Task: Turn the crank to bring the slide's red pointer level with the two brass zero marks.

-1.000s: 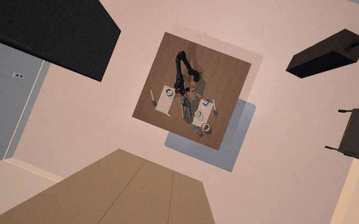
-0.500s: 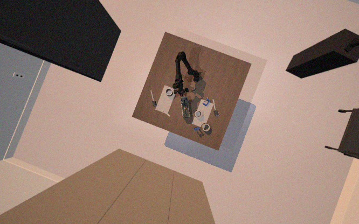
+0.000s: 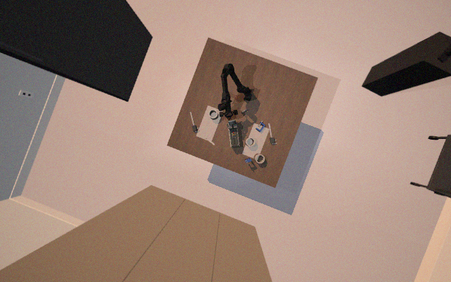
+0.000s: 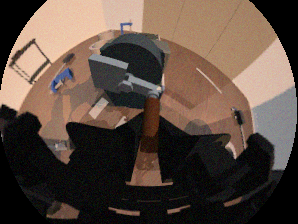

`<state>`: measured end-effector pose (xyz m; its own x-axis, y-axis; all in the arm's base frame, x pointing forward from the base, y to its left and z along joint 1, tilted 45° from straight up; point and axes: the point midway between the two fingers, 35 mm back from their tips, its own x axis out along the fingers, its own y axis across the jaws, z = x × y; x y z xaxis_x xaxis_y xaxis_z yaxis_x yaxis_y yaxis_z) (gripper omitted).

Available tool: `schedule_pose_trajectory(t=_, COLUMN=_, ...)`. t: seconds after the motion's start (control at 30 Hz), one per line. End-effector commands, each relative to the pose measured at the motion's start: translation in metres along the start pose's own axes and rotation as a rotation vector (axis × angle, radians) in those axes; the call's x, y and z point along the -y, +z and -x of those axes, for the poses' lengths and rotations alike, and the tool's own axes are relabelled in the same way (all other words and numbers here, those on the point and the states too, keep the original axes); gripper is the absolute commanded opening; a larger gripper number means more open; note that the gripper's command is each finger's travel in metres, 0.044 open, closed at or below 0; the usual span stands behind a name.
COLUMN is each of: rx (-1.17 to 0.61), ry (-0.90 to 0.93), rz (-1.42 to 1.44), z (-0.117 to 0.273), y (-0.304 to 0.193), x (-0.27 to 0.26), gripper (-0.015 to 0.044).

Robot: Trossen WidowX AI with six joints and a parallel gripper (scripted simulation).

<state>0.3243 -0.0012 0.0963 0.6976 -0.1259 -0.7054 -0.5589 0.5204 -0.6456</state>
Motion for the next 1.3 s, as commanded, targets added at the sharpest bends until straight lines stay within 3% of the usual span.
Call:
schedule_pose_trajectory(t=0.0, rx=-0.011, ry=0.002, rz=-0.002, z=-0.007, y=-0.006, x=-0.003, gripper=0.0000)
schedule_pose_trajectory(t=1.27, rx=-0.012, ry=0.003, rz=-0.001, z=-0.016, y=-0.015, x=-0.024, gripper=0.0000)
